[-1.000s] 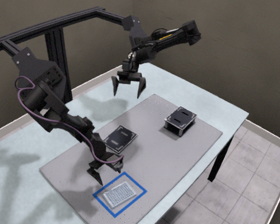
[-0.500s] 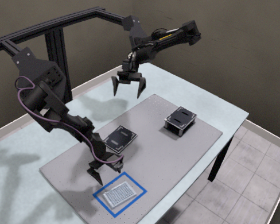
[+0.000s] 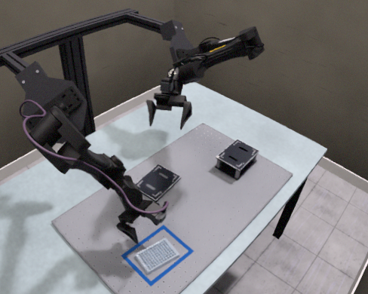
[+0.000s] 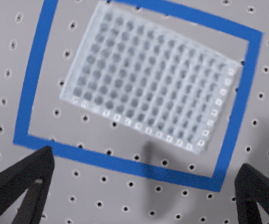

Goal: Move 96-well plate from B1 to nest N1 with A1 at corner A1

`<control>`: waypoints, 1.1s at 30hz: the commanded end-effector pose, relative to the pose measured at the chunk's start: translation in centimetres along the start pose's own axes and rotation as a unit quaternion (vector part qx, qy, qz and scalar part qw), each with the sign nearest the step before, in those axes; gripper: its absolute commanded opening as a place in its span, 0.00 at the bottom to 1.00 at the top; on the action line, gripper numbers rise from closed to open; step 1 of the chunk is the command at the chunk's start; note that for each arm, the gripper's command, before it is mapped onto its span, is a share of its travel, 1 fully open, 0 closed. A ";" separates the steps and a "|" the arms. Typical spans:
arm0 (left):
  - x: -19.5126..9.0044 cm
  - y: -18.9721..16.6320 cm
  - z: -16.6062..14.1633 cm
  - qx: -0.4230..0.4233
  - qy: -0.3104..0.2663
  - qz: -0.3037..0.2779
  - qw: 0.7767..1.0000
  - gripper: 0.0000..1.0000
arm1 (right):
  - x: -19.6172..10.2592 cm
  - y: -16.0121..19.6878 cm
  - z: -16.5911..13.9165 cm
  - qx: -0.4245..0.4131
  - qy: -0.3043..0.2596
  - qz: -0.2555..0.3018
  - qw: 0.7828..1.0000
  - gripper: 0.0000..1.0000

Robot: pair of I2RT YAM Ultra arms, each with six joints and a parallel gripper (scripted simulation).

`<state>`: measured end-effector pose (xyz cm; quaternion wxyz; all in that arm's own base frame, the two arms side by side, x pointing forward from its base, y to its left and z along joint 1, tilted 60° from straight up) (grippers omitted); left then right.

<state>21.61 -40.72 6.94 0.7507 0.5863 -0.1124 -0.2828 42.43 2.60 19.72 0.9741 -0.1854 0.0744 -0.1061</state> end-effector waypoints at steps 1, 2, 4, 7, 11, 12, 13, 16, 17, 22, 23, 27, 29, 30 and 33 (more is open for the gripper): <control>-0.3 -0.1 1.6 -0.003 -0.022 0.000 1.000 1.00 | 0.0 -0.2 1.7 -0.055 0.006 0.023 0.998 1.00; -0.3 -0.1 1.6 -0.003 -0.022 0.000 1.000 1.00 | 0.0 0.1 1.6 -0.080 0.017 0.032 0.996 1.00; -0.3 -0.1 1.6 -0.003 -0.022 0.000 1.000 1.00 | 0.4 -0.3 1.7 -0.140 0.041 0.044 0.988 1.00; -0.3 -0.1 1.6 -0.003 -0.022 0.000 1.000 1.00 | 0.7 -0.4 2.2 -0.201 0.063 0.054 0.976 1.00; -0.3 -0.1 1.6 -0.003 -0.022 0.000 1.000 1.00 | 1.3 -0.5 2.6 -0.272 0.090 0.071 0.956 1.00; -0.3 -0.1 1.6 -0.003 -0.022 0.000 1.000 1.00 | 1.5 -0.5 2.7 -0.288 0.097 0.074 0.950 1.00; -0.3 -0.1 1.6 -0.003 -0.022 0.000 1.000 1.00 | 1.6 -0.6 2.9 -0.304 0.102 0.077 0.944 1.00; -0.3 -0.1 1.6 -0.003 -0.022 0.000 1.000 1.00 | 2.1 -0.3 3.0 -0.356 0.124 0.088 0.922 1.00; -0.3 -0.1 1.6 -0.003 -0.022 0.000 1.000 1.00 | 2.1 -0.3 3.0 -0.356 0.124 0.088 0.922 1.00; -0.3 -0.1 1.6 -0.003 -0.022 0.000 1.000 1.00 | 2.6 -0.4 3.4 -0.435 0.154 0.106 0.881 1.00; -0.3 -0.1 1.6 -0.003 -0.022 0.000 1.000 1.00 | 2.8 -0.4 3.6 -0.451 0.160 0.109 0.871 1.00; -0.3 -0.1 1.6 -0.003 -0.022 0.000 1.000 1.00 | 3.4 -0.3 4.1 -0.511 0.182 0.122 0.831 1.00; -0.3 -0.1 1.6 -0.003 -0.022 0.000 1.000 1.00 | 3.7 -0.2 4.5 -0.536 0.190 0.127 0.812 1.00; -0.3 -0.1 1.6 -0.003 -0.022 0.000 1.000 1.00 | 3.9 -0.2 4.7 -0.546 0.193 0.128 0.805 1.00; -0.3 -0.1 1.6 -0.003 -0.022 0.000 1.000 1.00 | 4.4 0.0 5.3 -0.568 0.198 0.131 0.788 1.00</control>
Point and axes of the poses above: on each arm, the point where the finger pads meet when closed, its own x axis out along the fingers, its own y axis across the jaws, z = x × y, the point moved 5 cm from there along -x, back along the fingers, and after that the axes turned 10 degrees about x, right-handed, at the moved point
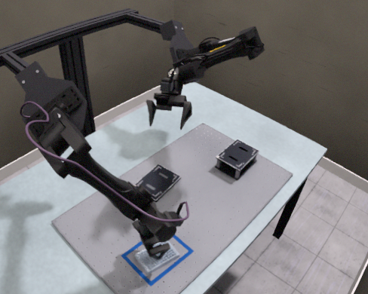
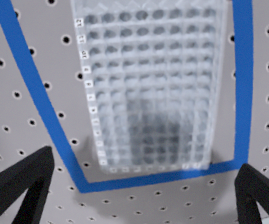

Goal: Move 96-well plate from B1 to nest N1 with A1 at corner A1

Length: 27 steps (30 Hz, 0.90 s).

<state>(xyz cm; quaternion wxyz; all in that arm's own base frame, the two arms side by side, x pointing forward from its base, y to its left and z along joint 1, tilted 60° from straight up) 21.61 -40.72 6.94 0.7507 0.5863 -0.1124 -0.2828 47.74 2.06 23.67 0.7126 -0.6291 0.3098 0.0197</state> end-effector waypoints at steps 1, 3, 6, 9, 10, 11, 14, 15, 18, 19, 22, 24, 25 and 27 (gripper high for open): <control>-0.3 -0.1 1.6 -0.003 -0.022 0.000 1.000 1.00 | -0.7 -0.1 1.2 -0.069 0.017 0.027 0.997 1.00; -0.3 -0.1 1.6 -0.003 -0.022 0.000 1.000 1.00 | -0.7 -0.3 1.4 -0.074 0.018 0.027 0.997 1.00; -0.3 -0.1 1.6 -0.003 -0.022 0.000 1.000 1.00 | -0.5 -0.6 1.7 -0.076 0.018 0.024 0.997 1.00; -0.3 -0.1 1.6 -0.003 -0.022 0.000 1.000 1.00 | -0.5 -1.0 2.1 -0.063 0.009 0.017 0.998 1.00; -0.3 -0.1 1.6 -0.003 -0.022 0.000 1.000 1.00 | -0.8 -1.3 2.0 -0.061 0.008 0.013 0.998 1.00; -0.3 -0.1 1.6 -0.003 -0.022 0.000 1.000 1.00 | -0.8 -1.3 2.0 -0.061 0.008 0.013 0.998 1.00; -0.3 -0.1 1.6 -0.003 -0.022 0.000 1.000 1.00 | -0.8 -1.3 2.0 -0.061 0.008 0.013 0.998 1.00; -0.3 -0.1 1.6 -0.003 -0.022 0.000 1.000 1.00 | -0.8 -1.3 2.0 -0.061 0.008 0.013 0.998 1.00; -0.3 -0.1 1.6 -0.003 -0.022 0.000 1.000 1.00 | -0.5 -1.1 2.1 -0.062 0.009 0.015 0.998 1.00; -0.3 -0.1 1.6 -0.003 -0.022 0.000 1.000 1.00 | -0.5 -1.1 2.1 -0.062 0.009 0.015 0.998 1.00; -0.3 -0.1 1.6 -0.003 -0.022 0.000 1.000 1.00 | 0.0 -1.0 2.4 -0.063 0.009 0.017 0.998 1.00; -0.3 -0.1 1.6 -0.003 -0.022 0.000 1.000 1.00 | 0.3 -1.0 2.6 -0.063 0.009 0.017 0.998 1.00; -0.3 -0.1 1.6 -0.003 -0.022 0.000 1.000 1.00 | 0.5 -0.9 2.7 -0.063 0.009 0.017 0.998 1.00; -0.3 -0.1 1.6 -0.003 -0.022 0.000 1.000 1.00 | 0.9 -1.0 2.6 -0.065 0.010 0.017 0.998 1.00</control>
Point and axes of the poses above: on each arm, the point where the finger pads meet when closed, its own x axis out along the fingers, its own y axis across the jaws, z = x × y, the point moved 5 cm from there along -x, back along the fingers, and after that the axes turned 10 degrees about x, right-handed, at the moved point
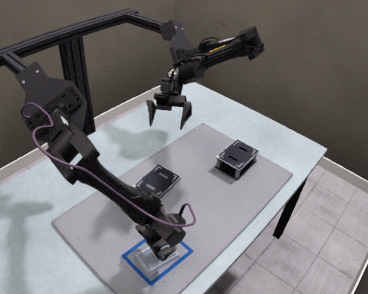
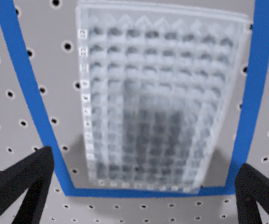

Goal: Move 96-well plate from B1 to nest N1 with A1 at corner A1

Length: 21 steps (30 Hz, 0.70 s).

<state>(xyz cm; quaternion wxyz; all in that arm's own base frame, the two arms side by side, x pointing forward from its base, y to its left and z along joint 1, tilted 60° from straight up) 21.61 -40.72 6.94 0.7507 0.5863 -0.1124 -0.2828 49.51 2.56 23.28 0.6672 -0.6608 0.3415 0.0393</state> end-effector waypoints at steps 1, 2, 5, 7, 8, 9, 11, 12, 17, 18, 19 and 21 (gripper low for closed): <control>-0.3 -0.1 1.6 -0.003 -0.022 0.000 1.000 1.00 | -0.4 -0.8 1.4 -0.009 -0.017 -0.008 1.000 1.00; -0.3 -0.1 1.6 -0.003 -0.022 0.000 1.000 1.00 | -0.3 -0.8 1.4 -0.009 -0.017 -0.008 1.000 1.00; -0.3 -0.1 1.6 -0.003 -0.022 0.000 1.000 1.00 | 0.2 -1.0 1.5 -0.005 -0.018 -0.013 1.000 1.00; -0.3 -0.1 1.6 -0.003 -0.022 0.000 1.000 1.00 | 0.5 -1.0 1.5 -0.005 -0.018 -0.014 1.000 1.00; -0.3 -0.1 1.6 -0.003 -0.022 0.000 1.000 1.00 | 0.5 -1.0 1.5 -0.005 -0.018 -0.014 1.000 1.00; -0.3 -0.1 1.6 -0.003 -0.022 0.000 1.000 1.00 | 0.5 -1.0 1.5 -0.005 -0.018 -0.014 1.000 1.00; -0.3 -0.1 1.6 -0.003 -0.022 0.000 1.000 1.00 | 0.8 -1.1 1.5 -0.005 -0.018 -0.014 1.000 1.00; -0.3 -0.1 1.6 -0.003 -0.022 0.000 1.000 1.00 | 1.0 -1.1 1.4 -0.005 -0.017 -0.013 1.000 1.00; -0.3 -0.1 1.6 -0.003 -0.022 0.000 1.000 1.00 | 1.7 -1.1 1.5 -0.006 -0.018 -0.014 1.000 1.00; -0.3 -0.1 1.6 -0.003 -0.022 0.000 1.000 1.00 | 1.8 -1.1 1.5 -0.006 -0.018 -0.014 1.000 1.00; -0.3 -0.1 1.6 -0.003 -0.022 0.000 1.000 1.00 | 2.0 -1.1 1.5 -0.006 -0.018 -0.014 1.000 1.00; -0.3 -0.1 1.6 -0.003 -0.022 0.000 1.000 1.00 | 2.3 -1.0 1.5 -0.006 -0.018 -0.013 1.000 1.00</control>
Point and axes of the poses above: on each arm, the point where the finger pads meet when closed, its own x axis out along the fingers, its own y axis across the jaws, z = x × y, the point moved 5 cm from there along -x, back along the fingers, and after that the axes turned 10 degrees about x, right-handed, at the moved point
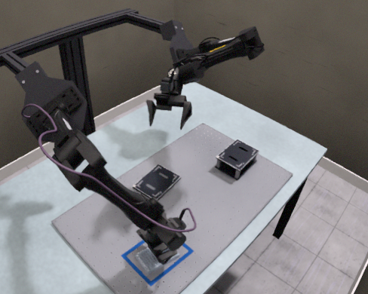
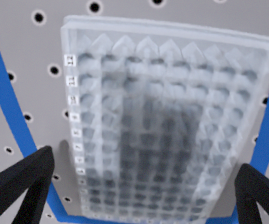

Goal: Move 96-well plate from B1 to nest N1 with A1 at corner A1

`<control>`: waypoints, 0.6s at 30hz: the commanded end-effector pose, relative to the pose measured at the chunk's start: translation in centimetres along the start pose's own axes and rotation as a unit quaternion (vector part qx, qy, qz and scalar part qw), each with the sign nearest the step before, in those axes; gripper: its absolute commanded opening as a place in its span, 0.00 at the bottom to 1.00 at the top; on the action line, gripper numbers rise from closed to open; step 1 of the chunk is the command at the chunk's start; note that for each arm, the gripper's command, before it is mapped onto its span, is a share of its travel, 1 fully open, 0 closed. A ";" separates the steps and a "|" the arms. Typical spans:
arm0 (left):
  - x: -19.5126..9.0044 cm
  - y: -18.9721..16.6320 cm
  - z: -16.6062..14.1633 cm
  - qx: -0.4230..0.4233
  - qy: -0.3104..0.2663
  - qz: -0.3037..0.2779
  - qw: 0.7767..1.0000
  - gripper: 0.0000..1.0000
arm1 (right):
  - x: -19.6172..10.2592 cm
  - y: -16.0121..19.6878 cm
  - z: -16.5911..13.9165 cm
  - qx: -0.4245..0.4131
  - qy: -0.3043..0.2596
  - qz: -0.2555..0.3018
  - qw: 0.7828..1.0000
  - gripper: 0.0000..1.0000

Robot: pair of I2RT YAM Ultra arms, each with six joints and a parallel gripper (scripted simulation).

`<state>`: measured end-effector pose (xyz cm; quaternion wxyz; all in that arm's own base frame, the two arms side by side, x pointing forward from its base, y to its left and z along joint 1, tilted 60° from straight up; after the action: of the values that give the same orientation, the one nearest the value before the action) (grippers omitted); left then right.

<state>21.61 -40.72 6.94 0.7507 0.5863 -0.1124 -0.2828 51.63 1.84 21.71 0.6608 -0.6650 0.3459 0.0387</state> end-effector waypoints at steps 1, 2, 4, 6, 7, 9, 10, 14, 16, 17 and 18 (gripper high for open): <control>-0.3 -0.1 1.6 -0.003 -0.022 0.000 1.000 1.00 | -0.3 -1.3 1.1 0.001 -0.024 -0.015 1.000 1.00; -0.3 -0.1 1.6 -0.003 -0.022 0.000 1.000 1.00 | -0.1 -1.3 1.1 0.001 -0.024 -0.015 1.000 1.00; -0.3 -0.1 1.6 -0.003 -0.022 0.000 1.000 1.00 | 0.0 -1.3 1.1 0.001 -0.024 -0.015 1.000 1.00; -0.3 -0.1 1.6 -0.003 -0.022 0.000 1.000 1.00 | 0.2 -1.0 1.1 -0.002 -0.022 -0.010 1.000 1.00; -0.3 -0.1 1.6 -0.003 -0.022 0.000 1.000 1.00 | 0.3 -1.0 1.1 -0.002 -0.022 -0.010 1.000 1.00; -0.3 -0.1 1.6 -0.003 -0.022 0.000 1.000 1.00 | 0.6 -1.3 1.1 0.001 -0.024 -0.015 1.000 1.00; -0.3 -0.1 1.6 -0.003 -0.022 0.000 1.000 1.00 | 0.6 -1.2 1.1 -0.001 -0.023 -0.013 1.000 1.00; -0.3 -0.1 1.6 -0.003 -0.022 0.000 1.000 1.00 | 0.6 -1.1 1.1 -0.001 -0.023 -0.012 1.000 1.00; -0.3 -0.1 1.6 -0.003 -0.022 0.000 1.000 1.00 | 0.6 -1.1 1.1 -0.001 -0.023 -0.012 1.000 1.00; -0.3 -0.1 1.6 -0.003 -0.022 0.000 1.000 1.00 | 0.6 -1.1 1.1 -0.001 -0.023 -0.012 1.000 1.00; -0.3 -0.1 1.6 -0.003 -0.022 0.000 1.000 1.00 | 0.6 -1.1 1.1 -0.001 -0.023 -0.012 1.000 1.00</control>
<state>21.61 -40.72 6.94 0.7507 0.5863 -0.1124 -0.2828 52.48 1.54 21.08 0.6595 -0.6662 0.3458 0.0412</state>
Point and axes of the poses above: on each arm, the point where the finger pads meet when closed, its own x axis out along the fingers, its own y axis across the jaws, z = x × y, the point moved 5 cm from there along -x, back along the fingers, and after that the axes turned 10 degrees about x, right-handed, at the moved point
